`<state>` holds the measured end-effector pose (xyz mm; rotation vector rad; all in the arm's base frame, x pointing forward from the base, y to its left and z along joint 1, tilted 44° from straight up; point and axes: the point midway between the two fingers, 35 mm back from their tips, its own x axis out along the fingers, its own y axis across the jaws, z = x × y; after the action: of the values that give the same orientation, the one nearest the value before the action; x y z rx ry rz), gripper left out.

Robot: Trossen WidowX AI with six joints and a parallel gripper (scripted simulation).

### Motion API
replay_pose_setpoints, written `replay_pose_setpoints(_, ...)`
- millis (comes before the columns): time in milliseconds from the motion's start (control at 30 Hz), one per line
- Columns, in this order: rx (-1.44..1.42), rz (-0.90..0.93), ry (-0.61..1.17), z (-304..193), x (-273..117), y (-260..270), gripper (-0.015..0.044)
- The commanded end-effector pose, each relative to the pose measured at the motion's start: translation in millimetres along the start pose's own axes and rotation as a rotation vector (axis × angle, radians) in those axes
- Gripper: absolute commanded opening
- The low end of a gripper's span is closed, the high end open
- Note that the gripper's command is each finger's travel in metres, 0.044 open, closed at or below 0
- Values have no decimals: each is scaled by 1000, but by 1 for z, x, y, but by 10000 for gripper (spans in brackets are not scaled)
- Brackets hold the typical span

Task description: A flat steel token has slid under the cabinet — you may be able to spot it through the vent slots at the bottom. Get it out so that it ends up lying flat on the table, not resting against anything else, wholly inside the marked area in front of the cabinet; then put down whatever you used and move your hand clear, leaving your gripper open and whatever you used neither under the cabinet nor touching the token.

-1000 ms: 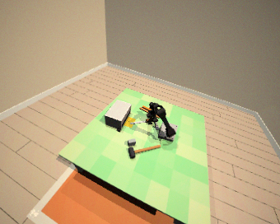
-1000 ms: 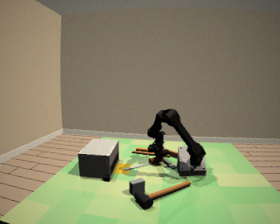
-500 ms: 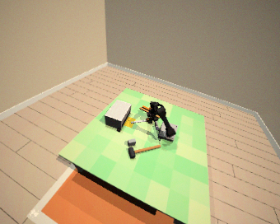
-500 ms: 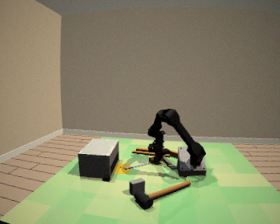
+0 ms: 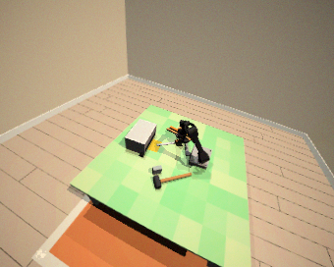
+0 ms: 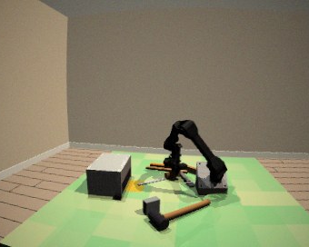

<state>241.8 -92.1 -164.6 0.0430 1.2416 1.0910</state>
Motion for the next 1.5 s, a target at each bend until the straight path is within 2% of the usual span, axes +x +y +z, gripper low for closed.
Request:
replay_pose_setpoints(0,-1,-10,0,-2,-3,-6,0)
replay_pose_setpoints(500,11,-11,1,-8,-3,-15,0)
replay_pose_setpoints(1467,239,-11,-1,-8,-3,-14,0)
